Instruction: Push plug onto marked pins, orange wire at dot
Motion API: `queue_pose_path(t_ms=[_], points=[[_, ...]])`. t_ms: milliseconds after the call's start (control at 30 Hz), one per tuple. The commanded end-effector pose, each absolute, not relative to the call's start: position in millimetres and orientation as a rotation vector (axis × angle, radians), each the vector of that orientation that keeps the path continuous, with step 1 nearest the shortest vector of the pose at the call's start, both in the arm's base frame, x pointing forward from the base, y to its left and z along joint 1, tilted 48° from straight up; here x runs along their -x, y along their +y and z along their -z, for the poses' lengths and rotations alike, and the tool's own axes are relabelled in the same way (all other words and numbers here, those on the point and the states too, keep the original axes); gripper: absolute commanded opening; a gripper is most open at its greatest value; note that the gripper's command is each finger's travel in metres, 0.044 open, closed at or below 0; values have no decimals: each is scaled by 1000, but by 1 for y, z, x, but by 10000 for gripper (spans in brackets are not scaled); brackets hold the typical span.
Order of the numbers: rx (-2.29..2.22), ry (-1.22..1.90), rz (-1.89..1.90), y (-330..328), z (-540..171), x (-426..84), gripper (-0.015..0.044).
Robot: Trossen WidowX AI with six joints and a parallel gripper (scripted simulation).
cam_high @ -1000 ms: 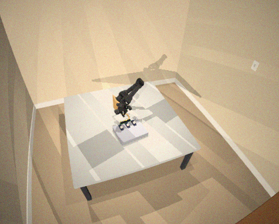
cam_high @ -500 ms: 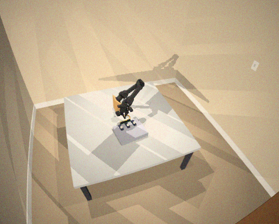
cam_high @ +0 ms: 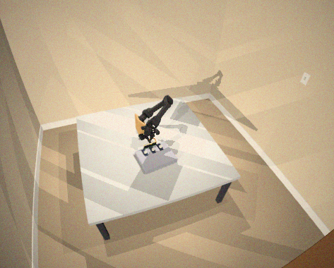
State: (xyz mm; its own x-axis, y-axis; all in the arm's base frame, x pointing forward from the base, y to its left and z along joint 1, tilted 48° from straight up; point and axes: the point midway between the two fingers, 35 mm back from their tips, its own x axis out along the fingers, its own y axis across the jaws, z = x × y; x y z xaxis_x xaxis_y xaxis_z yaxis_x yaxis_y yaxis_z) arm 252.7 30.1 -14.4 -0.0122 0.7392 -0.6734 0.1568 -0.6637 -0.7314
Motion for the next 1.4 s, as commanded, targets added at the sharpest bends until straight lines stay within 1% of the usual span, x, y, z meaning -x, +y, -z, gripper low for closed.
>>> queue_pose_path(t_ms=[0,1267,1367], points=[[1819,-924,-1717,29,16,-255,0],[1820,-924,-1716,32,9,-275,0],[1820,-924,-1716,33,14,-270,79]])
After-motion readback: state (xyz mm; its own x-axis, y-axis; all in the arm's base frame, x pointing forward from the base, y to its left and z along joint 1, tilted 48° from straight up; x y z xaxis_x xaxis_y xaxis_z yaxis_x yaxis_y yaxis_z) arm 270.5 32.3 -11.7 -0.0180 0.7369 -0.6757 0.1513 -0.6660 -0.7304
